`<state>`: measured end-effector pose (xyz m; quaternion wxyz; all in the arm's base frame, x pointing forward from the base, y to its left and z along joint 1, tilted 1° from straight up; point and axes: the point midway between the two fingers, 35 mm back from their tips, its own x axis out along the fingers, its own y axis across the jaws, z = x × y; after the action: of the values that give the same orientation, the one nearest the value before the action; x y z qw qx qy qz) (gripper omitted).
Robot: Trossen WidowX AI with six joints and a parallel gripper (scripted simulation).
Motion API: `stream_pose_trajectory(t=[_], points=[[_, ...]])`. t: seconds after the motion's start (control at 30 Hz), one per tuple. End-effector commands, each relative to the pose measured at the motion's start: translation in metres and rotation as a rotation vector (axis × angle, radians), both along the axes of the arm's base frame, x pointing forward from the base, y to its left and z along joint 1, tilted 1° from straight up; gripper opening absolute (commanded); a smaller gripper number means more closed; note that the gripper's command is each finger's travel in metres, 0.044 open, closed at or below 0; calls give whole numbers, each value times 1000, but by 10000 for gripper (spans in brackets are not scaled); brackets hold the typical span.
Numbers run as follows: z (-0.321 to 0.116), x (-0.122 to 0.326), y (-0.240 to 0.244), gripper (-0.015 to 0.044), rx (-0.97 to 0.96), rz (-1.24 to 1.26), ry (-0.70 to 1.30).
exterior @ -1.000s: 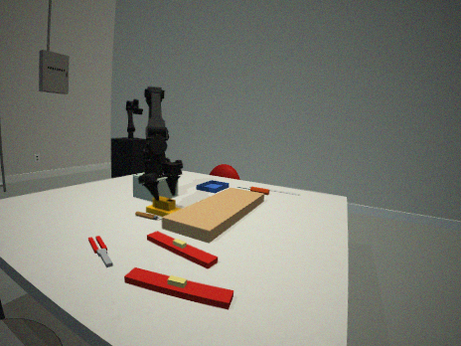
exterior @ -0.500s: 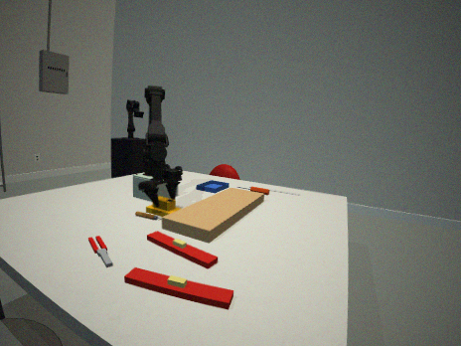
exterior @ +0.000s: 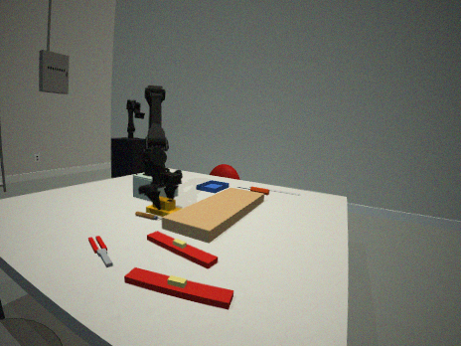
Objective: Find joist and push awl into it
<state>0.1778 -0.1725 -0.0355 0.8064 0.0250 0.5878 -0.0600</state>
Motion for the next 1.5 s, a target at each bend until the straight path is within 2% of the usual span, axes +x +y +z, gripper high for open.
stream_pose_trajectory(t=[0.0,0.7,0.9,0.93,1.47], points=[[-2,-2,1,308,3,-6,7],[-2,-2,1,168,3,-6,7],[15,0,-2,11,2,-6,7],[20,1,-2,0,2,-6,7],[101,-4,4,0,2,-6,7]])
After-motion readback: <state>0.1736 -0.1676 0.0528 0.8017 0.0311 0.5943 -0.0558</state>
